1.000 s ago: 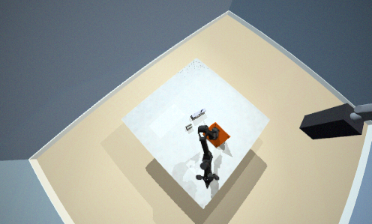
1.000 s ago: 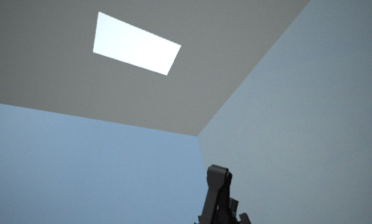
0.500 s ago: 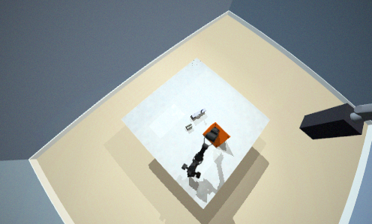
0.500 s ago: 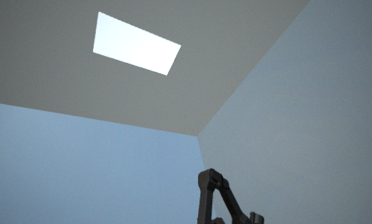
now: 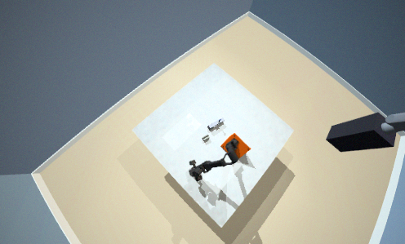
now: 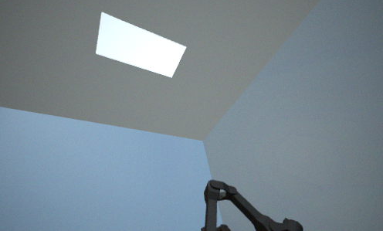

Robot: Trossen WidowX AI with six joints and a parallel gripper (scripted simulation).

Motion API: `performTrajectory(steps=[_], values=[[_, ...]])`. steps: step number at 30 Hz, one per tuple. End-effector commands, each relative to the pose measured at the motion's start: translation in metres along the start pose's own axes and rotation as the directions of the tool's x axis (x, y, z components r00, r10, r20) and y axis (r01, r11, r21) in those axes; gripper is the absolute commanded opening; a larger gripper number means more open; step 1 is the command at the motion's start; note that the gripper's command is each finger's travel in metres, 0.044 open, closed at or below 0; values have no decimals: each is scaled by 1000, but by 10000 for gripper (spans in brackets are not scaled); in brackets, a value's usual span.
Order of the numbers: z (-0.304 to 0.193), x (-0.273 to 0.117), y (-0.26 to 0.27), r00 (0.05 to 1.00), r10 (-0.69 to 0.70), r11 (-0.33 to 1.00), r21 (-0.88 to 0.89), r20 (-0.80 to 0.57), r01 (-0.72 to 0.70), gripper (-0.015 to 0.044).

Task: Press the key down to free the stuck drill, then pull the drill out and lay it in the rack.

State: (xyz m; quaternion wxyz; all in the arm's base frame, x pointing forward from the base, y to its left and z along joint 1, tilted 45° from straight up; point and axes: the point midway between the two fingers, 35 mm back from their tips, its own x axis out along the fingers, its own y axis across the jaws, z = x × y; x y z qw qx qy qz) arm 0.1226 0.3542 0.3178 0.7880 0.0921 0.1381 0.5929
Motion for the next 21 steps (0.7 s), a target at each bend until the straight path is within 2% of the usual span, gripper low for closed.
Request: performTrajectory(steps=[1, 6, 12, 17, 21], values=[[-10, 6, -35, 995, -81, 989, 120, -65, 88, 0], [-31, 7, -115, 951, -246, 887, 350, -189, 299, 0], [-61, -17, -206, 854, -394, 603, 605, -341, 520, 0], [-98, -60, -277, 735, -460, 145, 775, -497, 615, 0], [-128, -105, -321, 648, -460, -267, 790, -607, 552, 0]])
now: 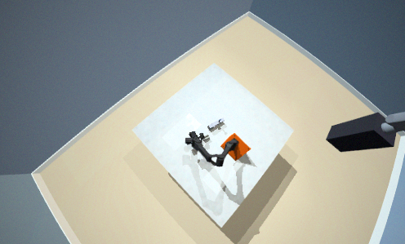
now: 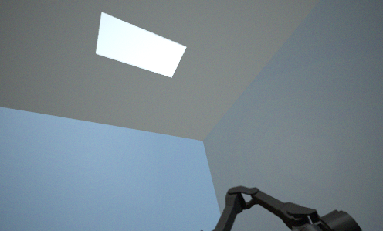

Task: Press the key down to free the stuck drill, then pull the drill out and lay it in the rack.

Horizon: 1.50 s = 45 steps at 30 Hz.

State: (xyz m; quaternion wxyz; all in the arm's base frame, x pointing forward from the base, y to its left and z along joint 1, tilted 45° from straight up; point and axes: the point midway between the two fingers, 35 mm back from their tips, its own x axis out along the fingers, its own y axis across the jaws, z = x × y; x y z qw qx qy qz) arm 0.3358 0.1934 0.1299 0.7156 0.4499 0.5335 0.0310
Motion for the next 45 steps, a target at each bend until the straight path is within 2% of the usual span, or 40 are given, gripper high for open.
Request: performTrajectory(steps=[1, 3, 6, 9, 11, 15, 18, 20, 22, 23, 45], values=[[38, 3, -43, 994, -112, 932, 346, -15, 110, 0], [59, 0, -74, 984, -175, 815, 556, -37, 165, 0], [84, -8, -119, 966, -243, 544, 812, -89, 212, 0], [102, -20, -163, 948, -277, 192, 958, -157, 215, 0], [109, -30, -191, 938, -278, -63, 979, -206, 196, 0], [116, -52, -243, 926, -230, -551, 825, -300, 130, 0], [115, -70, -276, 923, -153, -828, 556, -352, 75, 0], [113, -83, -296, 923, -86, -945, 325, -374, 44, 0], [111, -91, -308, 924, -37, -986, 164, -381, 28, 0], [110, -92, -309, 924, -31, -989, 143, -381, 26, 0], [103, -78, -309, 924, -30, -989, 143, -381, 27, 0]])
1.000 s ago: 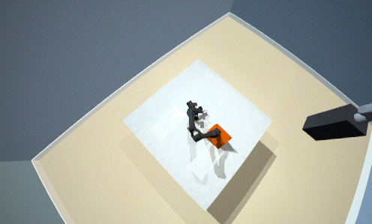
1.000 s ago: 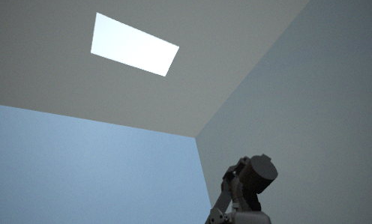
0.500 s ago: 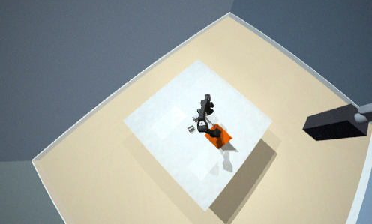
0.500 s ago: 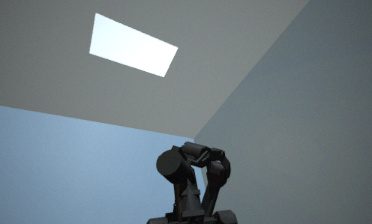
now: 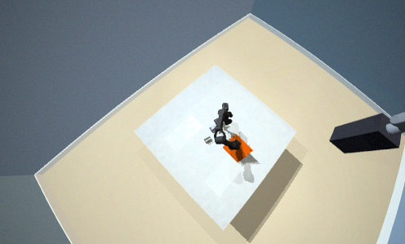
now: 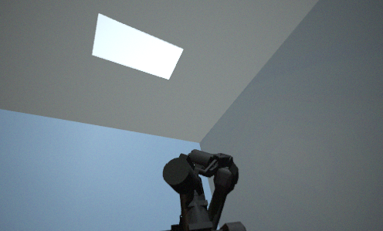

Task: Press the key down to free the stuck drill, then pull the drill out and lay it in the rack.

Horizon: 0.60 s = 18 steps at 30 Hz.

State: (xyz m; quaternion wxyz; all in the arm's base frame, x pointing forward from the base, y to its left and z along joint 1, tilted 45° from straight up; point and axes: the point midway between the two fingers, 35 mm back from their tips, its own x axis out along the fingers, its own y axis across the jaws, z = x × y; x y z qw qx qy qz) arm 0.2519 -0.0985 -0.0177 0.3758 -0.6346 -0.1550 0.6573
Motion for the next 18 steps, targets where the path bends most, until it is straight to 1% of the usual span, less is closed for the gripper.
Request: performTrajectory(steps=[1, 18], values=[[4, 4, -2, 1000, -9, 1000, 10, 9, 9, 0], [10, 3, -3, 1000, -9, 1000, 10, 10, 9, 0]])
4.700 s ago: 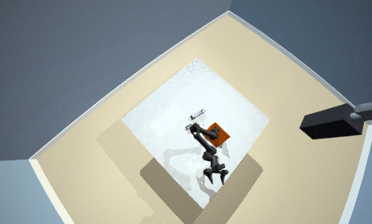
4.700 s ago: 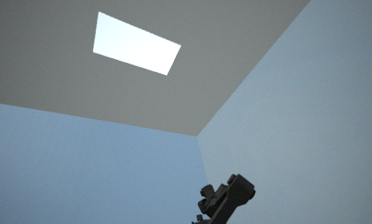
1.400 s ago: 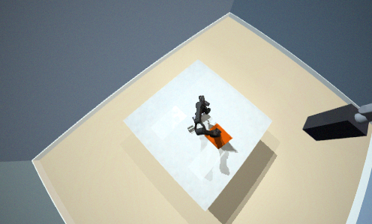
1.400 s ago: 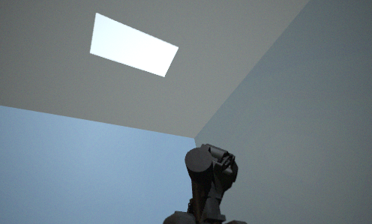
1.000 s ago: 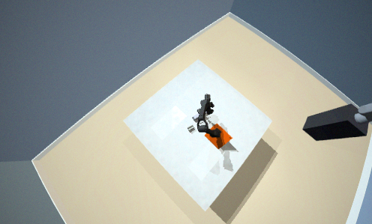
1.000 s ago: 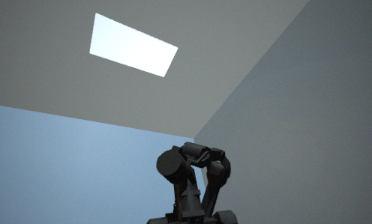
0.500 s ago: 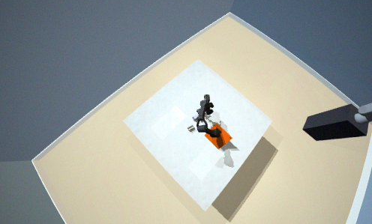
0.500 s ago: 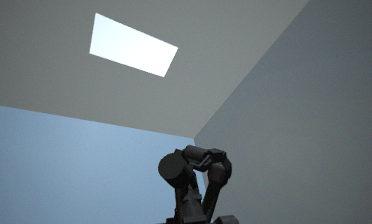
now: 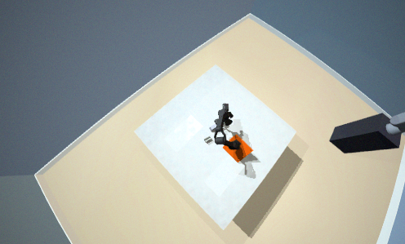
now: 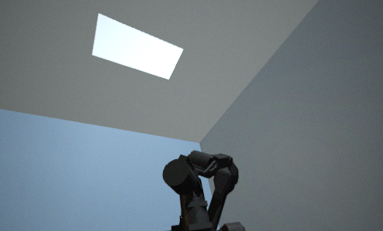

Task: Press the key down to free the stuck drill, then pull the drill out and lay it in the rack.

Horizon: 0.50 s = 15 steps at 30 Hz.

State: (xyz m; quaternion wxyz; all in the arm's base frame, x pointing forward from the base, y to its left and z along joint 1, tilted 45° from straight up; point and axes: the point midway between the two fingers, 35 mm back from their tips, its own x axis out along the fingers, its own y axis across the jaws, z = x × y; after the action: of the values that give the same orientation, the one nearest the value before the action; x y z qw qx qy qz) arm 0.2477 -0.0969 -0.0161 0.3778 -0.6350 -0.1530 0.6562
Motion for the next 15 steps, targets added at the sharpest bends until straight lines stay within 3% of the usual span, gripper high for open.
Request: performTrajectory(steps=[1, 15], values=[[6, 3, -1, 1000, -9, 1000, 6, 14, 8, 0], [4, 5, -1, 1000, -9, 1000, 6, 14, 8, 0]])
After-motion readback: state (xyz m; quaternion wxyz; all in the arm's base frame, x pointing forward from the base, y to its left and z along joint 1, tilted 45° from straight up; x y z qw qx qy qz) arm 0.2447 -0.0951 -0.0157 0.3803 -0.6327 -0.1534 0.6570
